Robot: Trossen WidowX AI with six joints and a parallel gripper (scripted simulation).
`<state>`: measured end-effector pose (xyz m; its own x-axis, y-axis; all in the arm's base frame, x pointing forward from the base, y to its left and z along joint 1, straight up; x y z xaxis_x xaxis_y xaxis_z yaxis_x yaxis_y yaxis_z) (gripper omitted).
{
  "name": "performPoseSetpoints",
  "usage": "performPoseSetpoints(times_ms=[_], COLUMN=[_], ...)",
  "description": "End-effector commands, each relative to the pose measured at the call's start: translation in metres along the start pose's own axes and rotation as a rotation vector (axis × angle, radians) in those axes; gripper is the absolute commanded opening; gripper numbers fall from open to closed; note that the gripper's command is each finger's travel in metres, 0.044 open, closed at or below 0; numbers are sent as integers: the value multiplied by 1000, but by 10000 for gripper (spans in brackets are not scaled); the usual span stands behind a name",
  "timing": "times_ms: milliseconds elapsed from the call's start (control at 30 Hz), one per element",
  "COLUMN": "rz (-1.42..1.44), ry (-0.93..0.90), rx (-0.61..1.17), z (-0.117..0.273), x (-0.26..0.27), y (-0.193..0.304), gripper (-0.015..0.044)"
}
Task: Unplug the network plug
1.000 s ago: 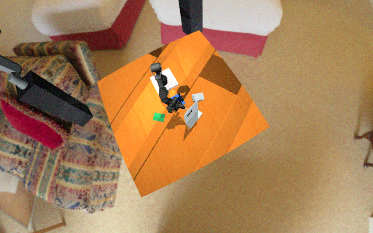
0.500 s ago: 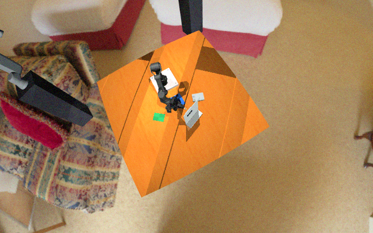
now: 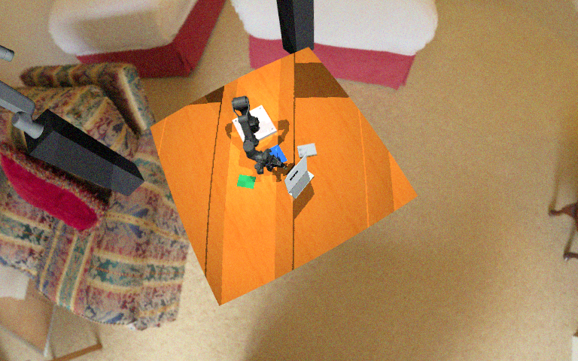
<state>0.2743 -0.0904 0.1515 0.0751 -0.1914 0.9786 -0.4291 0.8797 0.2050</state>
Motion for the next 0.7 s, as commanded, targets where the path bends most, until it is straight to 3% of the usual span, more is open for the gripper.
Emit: performPoseSetpoints(times_ms=[0, 667], rz=[-7, -7], ry=[3, 4], rx=[5, 4], z=[4, 16], x=[-1, -1], y=[2, 0], gripper=[0, 0])
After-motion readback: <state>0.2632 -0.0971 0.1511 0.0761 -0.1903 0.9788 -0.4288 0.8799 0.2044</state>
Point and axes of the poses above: the point midway between the two fingers, 35 mm back from their tips, its own z axis back along the fingers, its own x axis across the jaws, y = z × x, the point moved 7 cm from there along z, back along the fingers, and after that the axes turned 13 degrees about -z, right-handed, at the moved point
